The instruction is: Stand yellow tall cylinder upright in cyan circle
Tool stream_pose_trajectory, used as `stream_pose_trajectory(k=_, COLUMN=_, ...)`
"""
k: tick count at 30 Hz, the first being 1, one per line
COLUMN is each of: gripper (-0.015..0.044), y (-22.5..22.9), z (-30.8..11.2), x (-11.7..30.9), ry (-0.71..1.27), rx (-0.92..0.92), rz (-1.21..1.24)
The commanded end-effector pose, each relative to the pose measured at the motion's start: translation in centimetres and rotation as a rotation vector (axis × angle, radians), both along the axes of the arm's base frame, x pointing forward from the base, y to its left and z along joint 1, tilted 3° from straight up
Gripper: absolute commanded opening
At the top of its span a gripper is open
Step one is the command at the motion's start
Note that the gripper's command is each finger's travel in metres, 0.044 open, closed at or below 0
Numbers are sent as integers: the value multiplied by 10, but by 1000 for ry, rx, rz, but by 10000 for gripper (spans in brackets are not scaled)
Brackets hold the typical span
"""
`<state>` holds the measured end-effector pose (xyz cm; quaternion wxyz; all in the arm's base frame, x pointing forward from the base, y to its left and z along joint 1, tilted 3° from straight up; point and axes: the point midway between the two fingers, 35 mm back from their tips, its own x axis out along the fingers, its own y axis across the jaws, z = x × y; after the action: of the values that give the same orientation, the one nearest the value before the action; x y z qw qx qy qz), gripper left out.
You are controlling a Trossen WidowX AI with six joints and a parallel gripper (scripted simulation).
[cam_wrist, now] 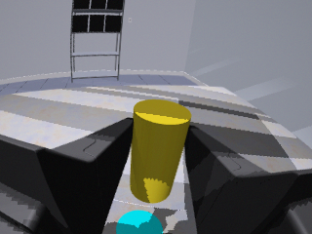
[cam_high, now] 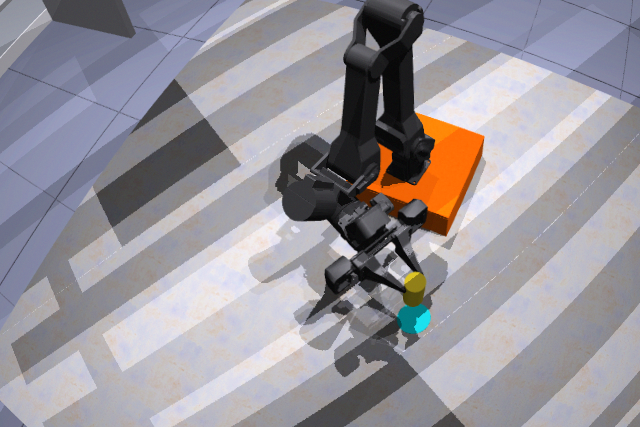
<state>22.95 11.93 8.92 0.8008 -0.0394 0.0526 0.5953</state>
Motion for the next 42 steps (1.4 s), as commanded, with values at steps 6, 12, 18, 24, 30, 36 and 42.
stream_pose_trajectory(k=6, gripper=105, y=-1, z=-16, x=2, ry=4, rx=4, rz=4)
stream_pose_trajectory(k=12, gripper=105, y=-1, z=-27, x=3, ry=4, rx=4, rz=4)
stream_pose_trajectory(k=18, gripper=105, y=-2, z=-38, x=3, ry=4, rx=4, rz=4)
stream_pose_trajectory(k=24, gripper=105, y=-2, z=-50, x=2, ry=5, rx=4, rz=4)
stream_pose_trajectory(k=30, gripper=105, y=-2, z=-61, x=0, ry=5, rx=4, rz=4)
stream_pose_trajectory(k=36, gripper=105, y=-2, z=-72, x=-2, ry=6, rx=4, rz=4)
stream_pose_trajectory(k=42, gripper=105, y=-2, z=-82, x=-6, ry=6, rx=4, rz=4)
